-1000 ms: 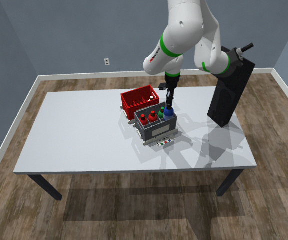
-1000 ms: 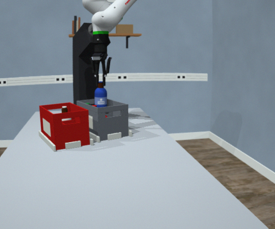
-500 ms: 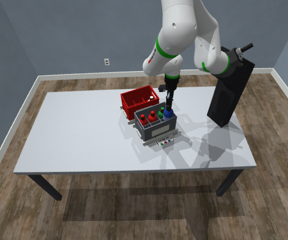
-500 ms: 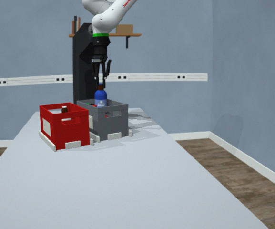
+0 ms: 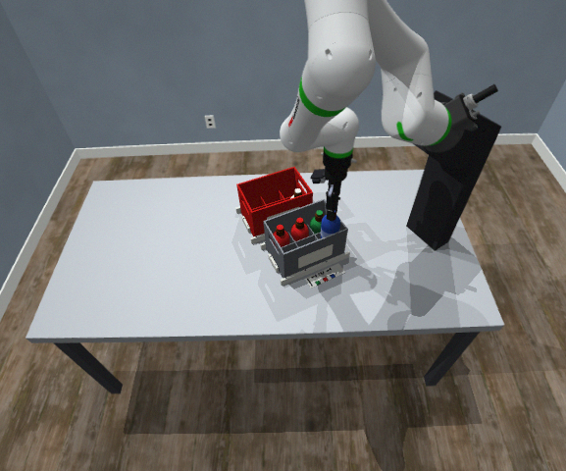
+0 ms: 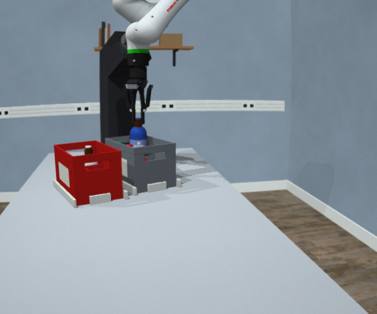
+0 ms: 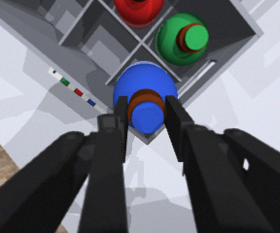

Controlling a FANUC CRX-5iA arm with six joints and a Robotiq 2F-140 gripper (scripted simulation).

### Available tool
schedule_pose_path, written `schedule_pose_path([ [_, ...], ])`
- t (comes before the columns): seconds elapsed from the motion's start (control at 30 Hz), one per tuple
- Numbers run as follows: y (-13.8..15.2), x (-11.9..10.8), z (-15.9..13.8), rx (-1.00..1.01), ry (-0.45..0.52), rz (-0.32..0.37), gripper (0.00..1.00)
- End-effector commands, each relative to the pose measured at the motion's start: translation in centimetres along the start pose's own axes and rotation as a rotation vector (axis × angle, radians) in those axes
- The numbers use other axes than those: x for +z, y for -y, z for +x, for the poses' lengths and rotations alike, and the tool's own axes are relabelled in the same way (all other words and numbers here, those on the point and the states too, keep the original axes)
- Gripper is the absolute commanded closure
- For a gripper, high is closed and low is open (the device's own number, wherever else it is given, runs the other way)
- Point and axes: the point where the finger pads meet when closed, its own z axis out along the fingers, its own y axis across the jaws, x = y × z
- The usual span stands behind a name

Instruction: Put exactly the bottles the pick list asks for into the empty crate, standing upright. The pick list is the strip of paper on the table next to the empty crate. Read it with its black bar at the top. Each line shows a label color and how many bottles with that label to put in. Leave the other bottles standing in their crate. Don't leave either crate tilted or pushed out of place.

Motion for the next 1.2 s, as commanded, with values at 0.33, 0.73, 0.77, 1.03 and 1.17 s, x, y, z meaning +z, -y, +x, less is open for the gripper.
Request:
schedule_pose_path([
  [0.33, 0.0, 1.2, 0.0, -0.001, -0.001, 0.000, 0.90],
  [0.73, 0.0, 2.2, 0.0, -0.001, -0.001, 0.000, 0.90],
  [0.77, 0.0, 2.3, 0.0, -0.001, -0.001, 0.000, 0.90],
  [1.03, 0.0, 3.1, 0.0, -0.001, -0.001, 0.000, 0.90],
  [1.17, 0.0, 3.3, 0.0, -0.001, -0.001, 0.000, 0.90],
])
